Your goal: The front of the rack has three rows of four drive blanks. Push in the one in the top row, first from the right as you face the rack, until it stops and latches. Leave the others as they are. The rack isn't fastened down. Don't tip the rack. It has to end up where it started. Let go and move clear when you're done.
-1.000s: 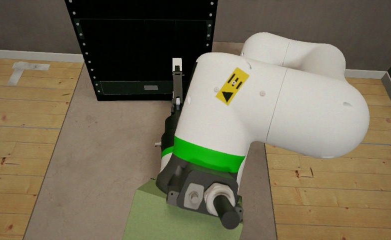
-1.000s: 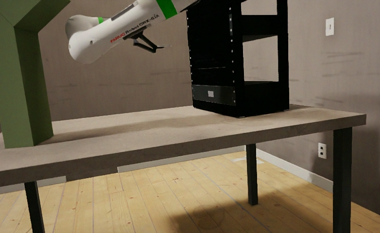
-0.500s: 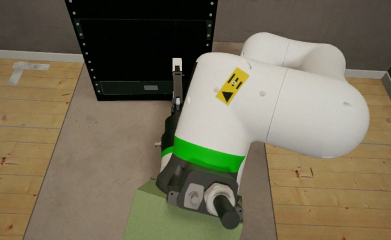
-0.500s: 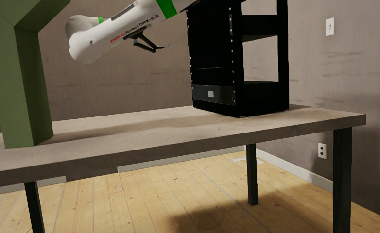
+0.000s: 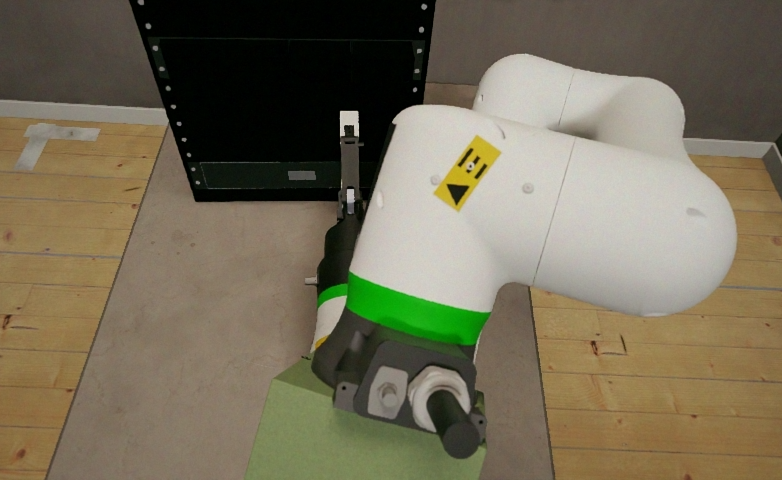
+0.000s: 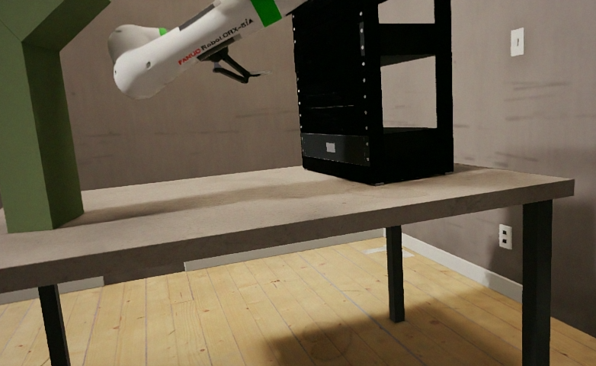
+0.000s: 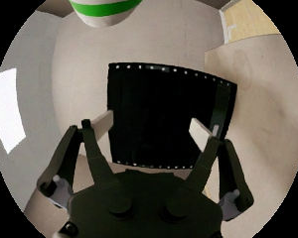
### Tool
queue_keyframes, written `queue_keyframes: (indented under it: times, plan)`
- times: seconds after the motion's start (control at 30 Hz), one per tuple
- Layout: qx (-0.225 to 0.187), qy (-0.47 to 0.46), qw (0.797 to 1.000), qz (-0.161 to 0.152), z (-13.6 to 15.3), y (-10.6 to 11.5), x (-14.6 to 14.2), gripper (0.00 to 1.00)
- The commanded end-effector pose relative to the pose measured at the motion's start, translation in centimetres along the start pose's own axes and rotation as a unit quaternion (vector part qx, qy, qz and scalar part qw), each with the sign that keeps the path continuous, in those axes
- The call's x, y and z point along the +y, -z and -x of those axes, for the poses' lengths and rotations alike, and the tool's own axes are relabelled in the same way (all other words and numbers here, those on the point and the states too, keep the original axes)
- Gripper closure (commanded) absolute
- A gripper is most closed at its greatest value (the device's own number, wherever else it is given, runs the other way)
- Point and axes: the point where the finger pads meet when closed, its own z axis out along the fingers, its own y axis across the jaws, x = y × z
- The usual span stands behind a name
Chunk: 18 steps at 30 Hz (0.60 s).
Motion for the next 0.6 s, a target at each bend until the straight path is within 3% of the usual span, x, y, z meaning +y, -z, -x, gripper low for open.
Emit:
queue_keyframes:
  times: [0.0,0.27,0.57]
  plan:
    - [0.000,0.000,1.000,0.000,0.6,-1.0,0.1,0.00]
    - [0.000,0.000,1.000,0.000,2.0,-3.5,0.3,0.00]
    - [0.000,0.000,1.000,0.000,4.6,-8.2,0.7,0.00]
